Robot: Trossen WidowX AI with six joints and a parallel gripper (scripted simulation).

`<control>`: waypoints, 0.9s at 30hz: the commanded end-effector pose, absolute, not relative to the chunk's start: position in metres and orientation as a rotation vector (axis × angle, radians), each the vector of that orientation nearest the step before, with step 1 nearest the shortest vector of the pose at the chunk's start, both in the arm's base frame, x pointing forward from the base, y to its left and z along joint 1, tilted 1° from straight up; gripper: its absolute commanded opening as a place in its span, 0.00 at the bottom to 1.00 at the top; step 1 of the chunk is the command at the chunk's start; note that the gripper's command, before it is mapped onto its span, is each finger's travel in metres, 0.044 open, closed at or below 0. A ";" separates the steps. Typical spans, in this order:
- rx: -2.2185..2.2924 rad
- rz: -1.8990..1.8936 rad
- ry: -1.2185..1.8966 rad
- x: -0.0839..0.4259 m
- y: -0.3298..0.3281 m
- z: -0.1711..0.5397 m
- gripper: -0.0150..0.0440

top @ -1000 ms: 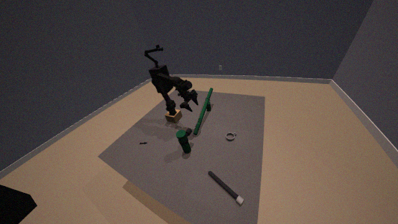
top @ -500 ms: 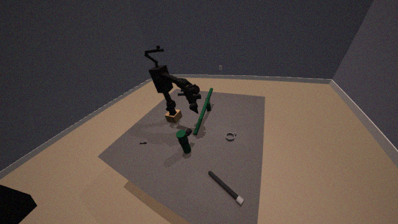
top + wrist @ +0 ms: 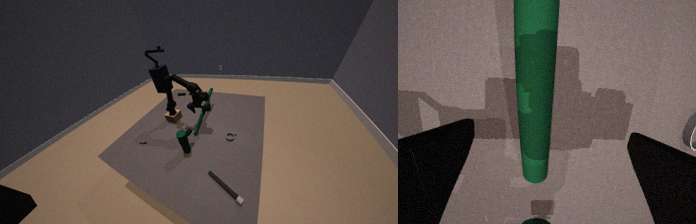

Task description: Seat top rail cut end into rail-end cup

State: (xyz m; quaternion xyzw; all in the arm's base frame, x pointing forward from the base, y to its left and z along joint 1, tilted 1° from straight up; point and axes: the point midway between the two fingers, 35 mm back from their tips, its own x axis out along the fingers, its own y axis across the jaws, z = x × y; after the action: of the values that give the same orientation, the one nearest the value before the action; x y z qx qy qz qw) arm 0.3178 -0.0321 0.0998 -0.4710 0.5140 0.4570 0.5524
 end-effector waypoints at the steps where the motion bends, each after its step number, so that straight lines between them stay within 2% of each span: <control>1: -1.171 1.155 1.199 0.319 -0.031 0.097 1.00; 27: -1.171 1.155 1.199 0.322 -0.031 0.040 1.00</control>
State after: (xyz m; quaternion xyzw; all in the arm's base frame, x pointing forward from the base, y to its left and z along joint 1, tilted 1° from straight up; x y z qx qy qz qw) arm 0.3228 -0.0301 0.0459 -0.4899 0.4989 0.4812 0.5287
